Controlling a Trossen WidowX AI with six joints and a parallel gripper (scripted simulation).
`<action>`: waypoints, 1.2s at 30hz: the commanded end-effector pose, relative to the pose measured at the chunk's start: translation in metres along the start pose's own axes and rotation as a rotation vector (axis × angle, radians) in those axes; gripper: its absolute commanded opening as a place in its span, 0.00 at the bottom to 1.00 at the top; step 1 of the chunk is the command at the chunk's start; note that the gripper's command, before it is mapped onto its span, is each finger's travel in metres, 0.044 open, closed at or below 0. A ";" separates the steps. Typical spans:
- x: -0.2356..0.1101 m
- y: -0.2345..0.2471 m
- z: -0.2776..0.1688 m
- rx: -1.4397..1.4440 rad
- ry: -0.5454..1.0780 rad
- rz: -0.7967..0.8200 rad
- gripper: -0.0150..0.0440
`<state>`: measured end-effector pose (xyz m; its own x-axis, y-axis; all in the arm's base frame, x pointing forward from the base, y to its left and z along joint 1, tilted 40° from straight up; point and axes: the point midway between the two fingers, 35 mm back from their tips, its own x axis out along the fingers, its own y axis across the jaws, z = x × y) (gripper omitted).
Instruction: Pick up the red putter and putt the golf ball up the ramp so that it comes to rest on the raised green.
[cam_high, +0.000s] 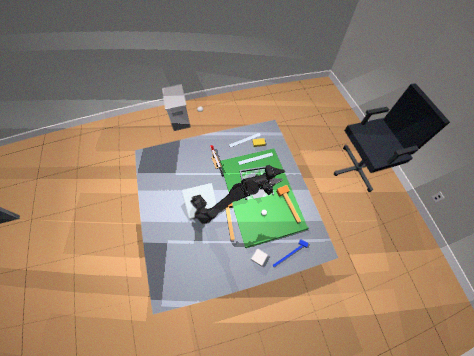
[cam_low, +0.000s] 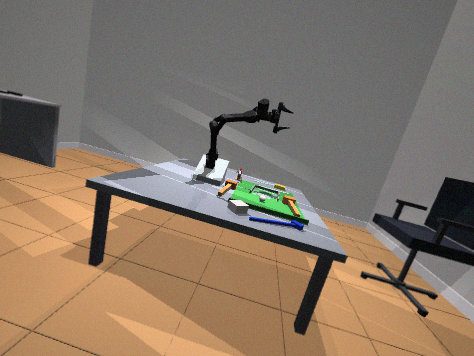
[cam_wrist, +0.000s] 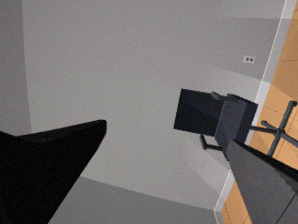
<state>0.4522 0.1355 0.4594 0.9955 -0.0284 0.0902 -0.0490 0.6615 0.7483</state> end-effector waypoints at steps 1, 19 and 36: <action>0.006 -0.019 -0.040 -0.141 0.092 -0.050 1.00; -0.023 -0.161 -0.249 -1.001 0.719 -0.152 1.00; -0.190 -0.349 -0.369 -1.883 1.763 0.188 1.00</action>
<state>0.3499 0.2008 -0.0266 0.3507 -0.1601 -0.9227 -0.8069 0.4483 -0.3845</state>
